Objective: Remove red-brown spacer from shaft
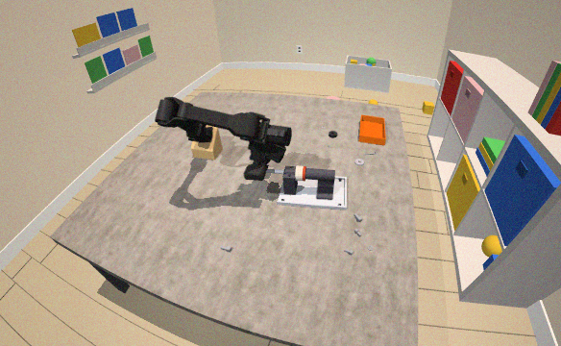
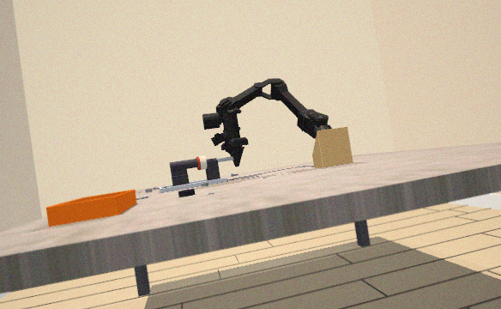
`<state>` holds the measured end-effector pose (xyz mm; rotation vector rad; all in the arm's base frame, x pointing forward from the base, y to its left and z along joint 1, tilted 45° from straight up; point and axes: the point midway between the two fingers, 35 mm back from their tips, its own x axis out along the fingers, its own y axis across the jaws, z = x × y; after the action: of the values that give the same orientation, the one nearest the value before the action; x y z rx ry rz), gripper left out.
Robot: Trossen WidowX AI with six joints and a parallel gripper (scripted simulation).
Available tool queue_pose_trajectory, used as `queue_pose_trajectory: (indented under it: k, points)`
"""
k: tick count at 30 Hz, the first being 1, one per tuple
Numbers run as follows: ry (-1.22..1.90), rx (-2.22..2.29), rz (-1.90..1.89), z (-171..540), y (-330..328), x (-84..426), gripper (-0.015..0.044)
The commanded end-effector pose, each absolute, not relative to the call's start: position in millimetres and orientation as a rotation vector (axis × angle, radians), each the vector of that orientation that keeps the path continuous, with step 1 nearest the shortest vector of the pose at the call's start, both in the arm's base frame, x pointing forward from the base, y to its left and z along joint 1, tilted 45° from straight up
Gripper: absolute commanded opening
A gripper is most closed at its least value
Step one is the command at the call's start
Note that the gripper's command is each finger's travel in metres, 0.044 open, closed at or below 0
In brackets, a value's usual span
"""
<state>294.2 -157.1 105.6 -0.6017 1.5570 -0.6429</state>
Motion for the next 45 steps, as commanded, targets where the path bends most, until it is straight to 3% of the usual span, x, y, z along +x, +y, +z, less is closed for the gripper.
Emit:
queue_pose_trajectory:
  k: [1,45]
  points:
    - [1.558,-0.603,-0.643,105.8,-157.2,293.4,0.0]
    - [1.558,-0.604,-0.643,106.0,-156.9,288.8,0.0]
